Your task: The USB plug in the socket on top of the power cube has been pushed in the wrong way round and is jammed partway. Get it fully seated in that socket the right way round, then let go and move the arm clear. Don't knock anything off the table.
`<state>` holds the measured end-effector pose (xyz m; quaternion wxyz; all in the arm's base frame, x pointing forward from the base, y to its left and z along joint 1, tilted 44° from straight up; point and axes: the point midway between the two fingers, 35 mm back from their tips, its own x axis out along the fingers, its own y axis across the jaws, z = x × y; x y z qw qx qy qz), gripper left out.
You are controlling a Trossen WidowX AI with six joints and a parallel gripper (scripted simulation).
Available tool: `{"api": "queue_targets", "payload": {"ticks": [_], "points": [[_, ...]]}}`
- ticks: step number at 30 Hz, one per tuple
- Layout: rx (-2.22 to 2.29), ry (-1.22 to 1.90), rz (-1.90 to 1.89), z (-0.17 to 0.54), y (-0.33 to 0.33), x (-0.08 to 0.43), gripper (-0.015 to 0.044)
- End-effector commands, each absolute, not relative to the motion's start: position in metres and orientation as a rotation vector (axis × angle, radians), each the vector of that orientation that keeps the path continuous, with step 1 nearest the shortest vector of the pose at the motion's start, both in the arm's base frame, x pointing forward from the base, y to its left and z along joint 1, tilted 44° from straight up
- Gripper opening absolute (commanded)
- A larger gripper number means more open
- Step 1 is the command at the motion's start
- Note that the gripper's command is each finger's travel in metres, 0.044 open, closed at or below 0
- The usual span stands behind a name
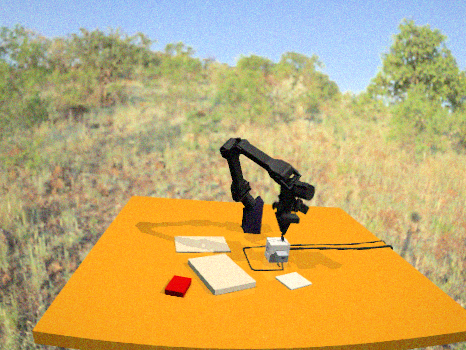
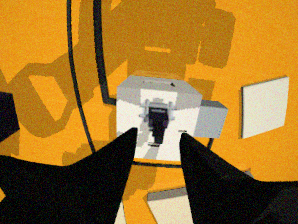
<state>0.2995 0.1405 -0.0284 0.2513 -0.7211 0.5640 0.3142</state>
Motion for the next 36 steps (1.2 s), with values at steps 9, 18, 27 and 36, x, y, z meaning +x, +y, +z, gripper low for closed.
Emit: {"api": "queue_targets", "payload": {"ticks": [9, 18, 27, 36], "points": [[-1.961, 1.535, 0.855, -0.0283, 0.1406, 0.2994, 0.0000], [-1.961, 1.535, 0.855, -0.0283, 0.1406, 0.2994, 0.0000], [-1.961, 1.535, 0.856, -0.0263, 0.1425, 0.2988, 0.0000], [-1.961, 1.535, 0.856, -0.0219, 0.1465, 0.2978, 0.0000]]}}
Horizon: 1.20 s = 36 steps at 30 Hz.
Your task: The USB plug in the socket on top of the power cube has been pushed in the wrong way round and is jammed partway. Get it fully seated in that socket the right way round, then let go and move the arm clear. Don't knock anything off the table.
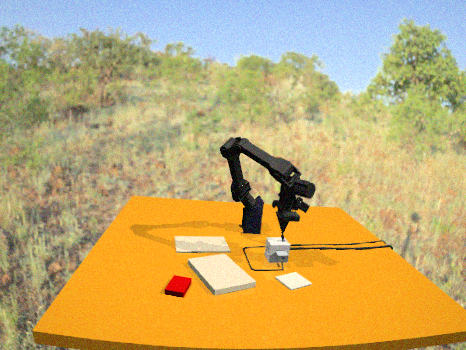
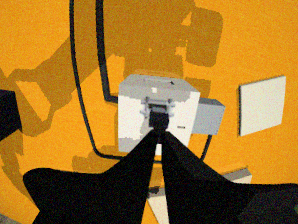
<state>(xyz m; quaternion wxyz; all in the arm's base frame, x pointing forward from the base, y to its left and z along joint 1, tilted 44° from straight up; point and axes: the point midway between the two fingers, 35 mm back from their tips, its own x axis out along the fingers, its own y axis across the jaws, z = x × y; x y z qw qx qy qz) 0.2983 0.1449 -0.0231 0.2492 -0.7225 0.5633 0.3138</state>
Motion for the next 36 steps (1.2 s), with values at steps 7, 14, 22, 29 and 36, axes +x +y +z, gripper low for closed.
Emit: {"api": "queue_targets", "payload": {"ticks": [7, 14, 22, 29, 36], "points": [[-1.961, 1.535, 0.856, -0.019, 0.150, 0.297, 0.0000], [-1.961, 1.535, 0.856, -0.015, 0.153, 0.296, 0.0000], [-1.961, 1.535, 0.857, -0.011, 0.156, 0.295, 0.0000], [-1.961, 1.535, 0.857, -0.008, 0.159, 0.295, 0.0000], [-1.933, 1.540, 0.814, -0.008, 0.159, 0.295, 0.0000]]}}
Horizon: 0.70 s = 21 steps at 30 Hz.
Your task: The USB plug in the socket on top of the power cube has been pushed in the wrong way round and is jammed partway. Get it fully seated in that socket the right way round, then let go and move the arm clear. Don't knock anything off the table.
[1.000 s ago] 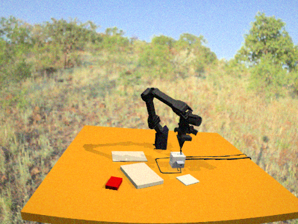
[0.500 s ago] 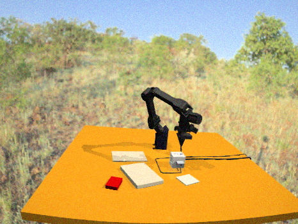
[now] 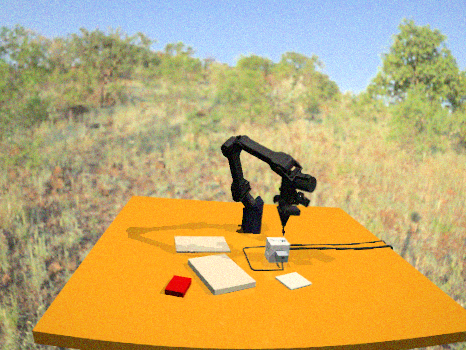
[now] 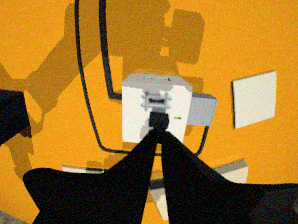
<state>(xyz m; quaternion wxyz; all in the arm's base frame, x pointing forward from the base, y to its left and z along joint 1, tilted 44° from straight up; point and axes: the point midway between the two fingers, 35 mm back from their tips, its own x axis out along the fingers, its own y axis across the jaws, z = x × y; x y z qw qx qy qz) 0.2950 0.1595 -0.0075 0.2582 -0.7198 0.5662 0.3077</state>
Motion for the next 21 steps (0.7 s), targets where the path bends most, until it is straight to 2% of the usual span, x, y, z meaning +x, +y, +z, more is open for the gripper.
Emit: {"api": "queue_targets", "payload": {"ticks": [1, 21], "points": [[-1.920, 1.542, 0.797, -0.0077, 0.1591, 0.2947, 0.0000], [-1.531, 1.559, 0.340, -0.0080, 0.1587, 0.2948, 0.0000]]}}
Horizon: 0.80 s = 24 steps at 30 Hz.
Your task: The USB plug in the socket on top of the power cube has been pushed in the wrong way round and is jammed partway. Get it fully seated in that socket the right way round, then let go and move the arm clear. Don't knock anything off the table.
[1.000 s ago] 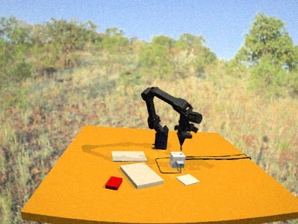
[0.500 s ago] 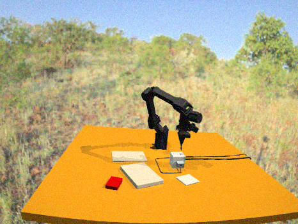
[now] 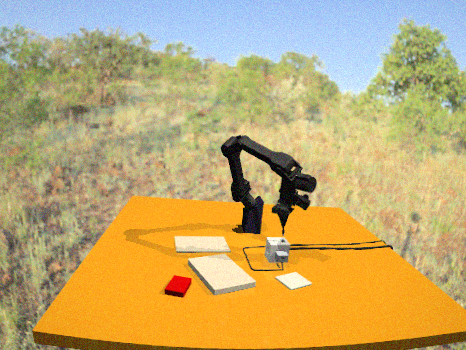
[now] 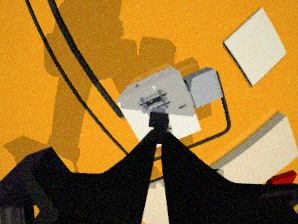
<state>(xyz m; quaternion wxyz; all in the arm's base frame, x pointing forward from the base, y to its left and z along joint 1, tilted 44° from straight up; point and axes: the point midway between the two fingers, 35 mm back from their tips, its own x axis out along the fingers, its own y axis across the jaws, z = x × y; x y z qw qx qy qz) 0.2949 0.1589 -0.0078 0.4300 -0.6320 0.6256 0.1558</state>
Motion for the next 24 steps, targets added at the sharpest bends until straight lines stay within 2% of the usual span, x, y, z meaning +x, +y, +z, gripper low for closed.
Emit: {"api": "queue_targets", "payload": {"ticks": [1, 24], "points": [[-1.511, 1.558, 0.318, -0.0080, 0.1587, 0.2948, 0.0000], [-1.036, 1.477, -0.148, -0.0080, 0.1587, 0.2948, 0.0000]]}}
